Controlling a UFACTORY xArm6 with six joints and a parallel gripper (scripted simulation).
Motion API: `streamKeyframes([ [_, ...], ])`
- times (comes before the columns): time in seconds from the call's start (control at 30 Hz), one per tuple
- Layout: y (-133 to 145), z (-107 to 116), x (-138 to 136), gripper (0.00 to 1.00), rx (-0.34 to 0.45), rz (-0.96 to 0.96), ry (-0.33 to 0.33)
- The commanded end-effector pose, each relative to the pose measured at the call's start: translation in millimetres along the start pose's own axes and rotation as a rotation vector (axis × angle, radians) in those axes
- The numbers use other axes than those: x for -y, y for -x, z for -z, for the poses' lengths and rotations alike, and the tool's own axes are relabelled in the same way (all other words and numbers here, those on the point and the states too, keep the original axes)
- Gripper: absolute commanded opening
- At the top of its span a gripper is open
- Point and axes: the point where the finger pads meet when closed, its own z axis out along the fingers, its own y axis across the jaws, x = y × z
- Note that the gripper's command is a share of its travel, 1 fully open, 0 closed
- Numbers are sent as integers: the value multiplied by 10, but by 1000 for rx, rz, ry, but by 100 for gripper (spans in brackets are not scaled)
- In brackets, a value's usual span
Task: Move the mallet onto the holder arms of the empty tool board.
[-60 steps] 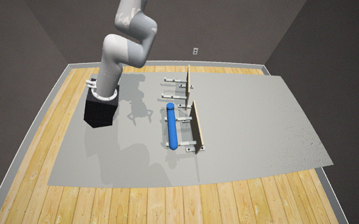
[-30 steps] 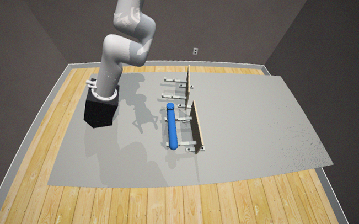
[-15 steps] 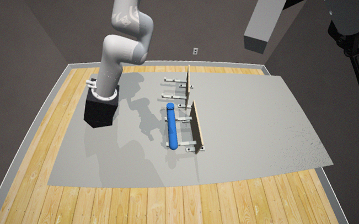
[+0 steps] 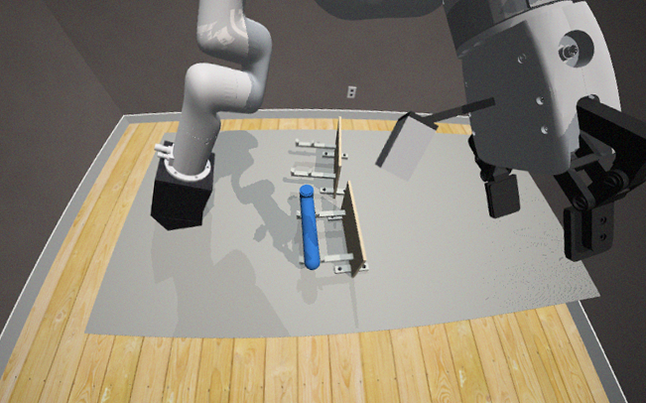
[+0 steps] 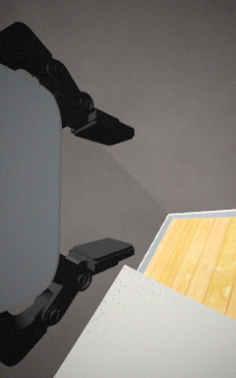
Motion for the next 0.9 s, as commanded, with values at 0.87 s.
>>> streamKeyframes([
  [0.87, -1064, -594, -2167, 100, 32, 726, 429],
])
